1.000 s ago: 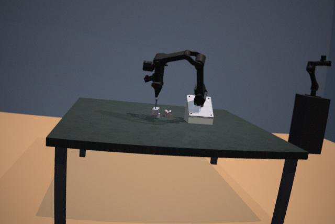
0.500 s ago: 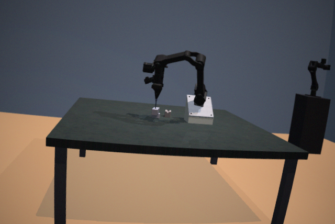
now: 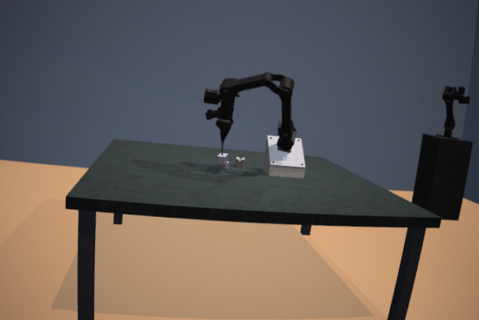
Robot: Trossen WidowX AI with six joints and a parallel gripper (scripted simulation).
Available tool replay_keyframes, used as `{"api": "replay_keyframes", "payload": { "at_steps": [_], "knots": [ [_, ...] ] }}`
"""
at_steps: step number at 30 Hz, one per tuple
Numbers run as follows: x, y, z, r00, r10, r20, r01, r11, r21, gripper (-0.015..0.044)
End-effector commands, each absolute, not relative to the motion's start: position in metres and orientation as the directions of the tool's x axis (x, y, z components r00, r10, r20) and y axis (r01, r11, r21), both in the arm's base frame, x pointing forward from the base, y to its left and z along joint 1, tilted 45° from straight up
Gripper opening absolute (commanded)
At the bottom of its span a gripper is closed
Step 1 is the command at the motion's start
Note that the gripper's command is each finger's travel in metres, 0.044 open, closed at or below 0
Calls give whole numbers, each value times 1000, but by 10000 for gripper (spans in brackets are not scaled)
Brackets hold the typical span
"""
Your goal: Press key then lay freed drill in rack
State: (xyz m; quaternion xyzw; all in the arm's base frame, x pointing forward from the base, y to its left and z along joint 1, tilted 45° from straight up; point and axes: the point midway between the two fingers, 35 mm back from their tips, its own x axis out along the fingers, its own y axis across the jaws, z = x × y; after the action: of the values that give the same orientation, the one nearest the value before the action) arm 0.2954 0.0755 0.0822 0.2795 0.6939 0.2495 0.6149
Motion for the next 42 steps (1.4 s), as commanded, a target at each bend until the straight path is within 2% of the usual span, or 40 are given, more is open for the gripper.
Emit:
{"api": "replay_keyframes", "payload": {
  "at_steps": [1, 42],
  "knots": [
    [291, 83, 78, -108, 696, -709, 80, 717, 692, 0],
    [285, 93, 72, -108, 697, -709, 80, 717, 692, 0]
  ]
}}
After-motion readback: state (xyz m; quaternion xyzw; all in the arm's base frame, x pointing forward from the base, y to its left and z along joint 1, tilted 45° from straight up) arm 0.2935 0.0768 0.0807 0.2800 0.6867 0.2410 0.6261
